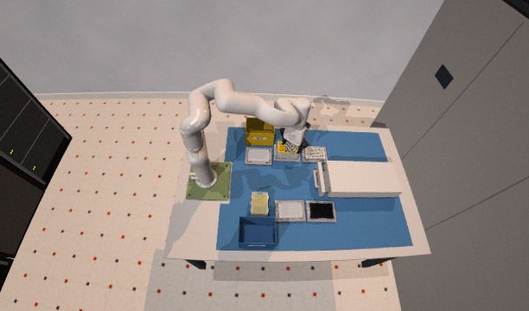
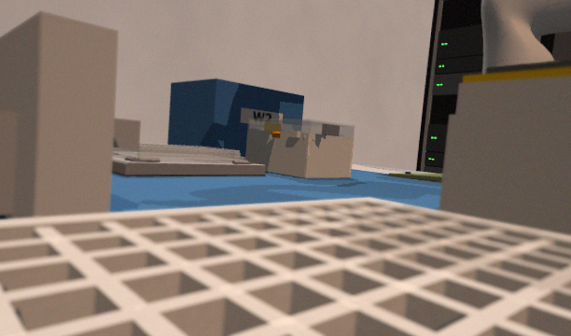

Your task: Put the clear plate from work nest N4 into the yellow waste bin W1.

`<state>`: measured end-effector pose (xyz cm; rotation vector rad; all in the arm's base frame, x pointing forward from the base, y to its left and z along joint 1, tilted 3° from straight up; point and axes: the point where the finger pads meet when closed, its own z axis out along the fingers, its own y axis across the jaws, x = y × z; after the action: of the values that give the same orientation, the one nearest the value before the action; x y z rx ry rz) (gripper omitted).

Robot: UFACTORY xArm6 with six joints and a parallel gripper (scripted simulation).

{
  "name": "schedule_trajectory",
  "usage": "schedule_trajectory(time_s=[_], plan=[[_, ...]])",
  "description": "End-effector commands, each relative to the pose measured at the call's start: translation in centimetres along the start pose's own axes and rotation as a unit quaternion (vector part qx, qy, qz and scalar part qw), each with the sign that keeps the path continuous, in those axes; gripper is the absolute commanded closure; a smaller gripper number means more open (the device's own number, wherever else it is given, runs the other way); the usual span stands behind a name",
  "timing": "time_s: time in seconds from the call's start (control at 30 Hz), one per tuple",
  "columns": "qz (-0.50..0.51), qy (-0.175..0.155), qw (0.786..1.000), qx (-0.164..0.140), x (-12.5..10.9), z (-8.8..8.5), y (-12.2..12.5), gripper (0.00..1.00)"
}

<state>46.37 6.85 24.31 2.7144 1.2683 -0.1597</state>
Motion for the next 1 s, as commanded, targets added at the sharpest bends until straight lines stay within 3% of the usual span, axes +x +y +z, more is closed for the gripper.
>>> schedule_trajectory(time_s=[0.0, 0.37, 0.63, 0.87, 0.97], plan=[[0.092, 0.014, 0.996, 0.005, -1.2, -0.1, 0.5, 0.00], [0.208, 0.026, 0.978, 0.018, -3.1, 0.2, 0.9, 0.00], [0.321, 0.036, 0.946, 0.032, -5.0, 0.5, 1.3, 0.00], [0.421, 0.043, 0.905, 0.047, -6.8, 0.8, 1.6, 0.00], [0.430, 0.044, 0.900, 0.048, -6.8, 0.8, 1.6, 0.00]])
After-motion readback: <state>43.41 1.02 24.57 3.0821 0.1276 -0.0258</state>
